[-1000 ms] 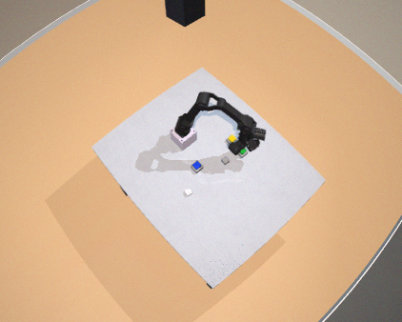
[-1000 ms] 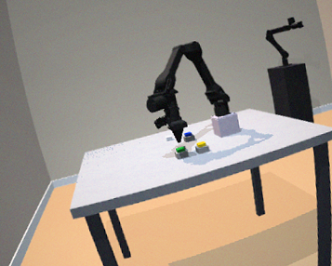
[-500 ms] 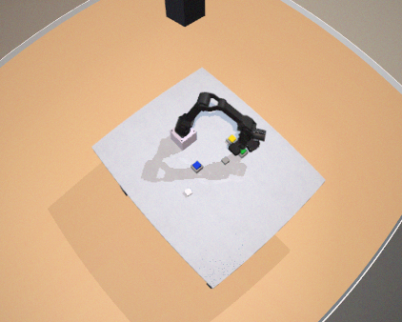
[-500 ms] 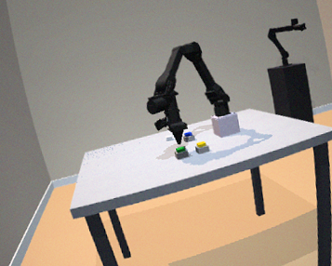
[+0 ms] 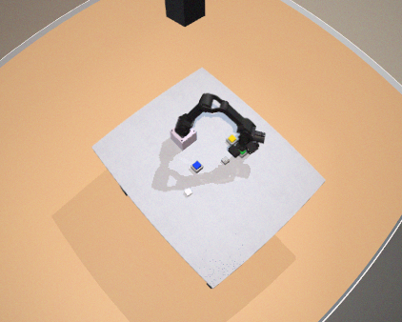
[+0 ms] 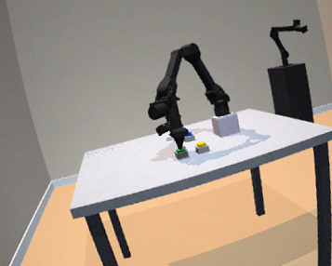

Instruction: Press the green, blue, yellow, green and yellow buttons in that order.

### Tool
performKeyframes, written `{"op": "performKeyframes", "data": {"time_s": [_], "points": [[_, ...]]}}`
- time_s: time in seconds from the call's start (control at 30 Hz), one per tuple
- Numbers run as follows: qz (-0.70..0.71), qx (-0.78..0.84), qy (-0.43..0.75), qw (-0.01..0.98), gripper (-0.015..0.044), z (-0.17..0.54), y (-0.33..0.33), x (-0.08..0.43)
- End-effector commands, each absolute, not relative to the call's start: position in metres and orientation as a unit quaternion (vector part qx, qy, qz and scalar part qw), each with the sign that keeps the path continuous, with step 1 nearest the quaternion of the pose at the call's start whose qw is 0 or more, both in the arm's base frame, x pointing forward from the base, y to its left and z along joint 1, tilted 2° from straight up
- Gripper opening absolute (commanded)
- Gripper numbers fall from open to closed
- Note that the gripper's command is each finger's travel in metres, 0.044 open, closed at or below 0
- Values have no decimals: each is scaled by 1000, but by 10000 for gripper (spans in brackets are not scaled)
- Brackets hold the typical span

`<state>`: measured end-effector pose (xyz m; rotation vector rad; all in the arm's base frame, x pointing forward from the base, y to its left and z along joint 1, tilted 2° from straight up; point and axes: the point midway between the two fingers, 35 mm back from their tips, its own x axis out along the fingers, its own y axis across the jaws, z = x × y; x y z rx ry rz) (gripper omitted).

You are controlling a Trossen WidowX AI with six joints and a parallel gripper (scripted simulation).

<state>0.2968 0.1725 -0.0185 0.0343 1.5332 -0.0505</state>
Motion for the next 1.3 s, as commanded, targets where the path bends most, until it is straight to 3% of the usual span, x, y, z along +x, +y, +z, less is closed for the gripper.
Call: {"op": "performKeyframes", "data": {"time_s": [0.0,0.53,0.83,0.97,1.13,1.27], "points": [[-25,15,693,720,20,-22,172,297],[-25,15,693,720,20,-22,172,297],[-25,15,693,720,20,15,172,296],[-25,15,693,720,20,70,173,294],[-25,15,693,720,20,74,173,294],[-26,14,693,720,20,79,128,294]]}}
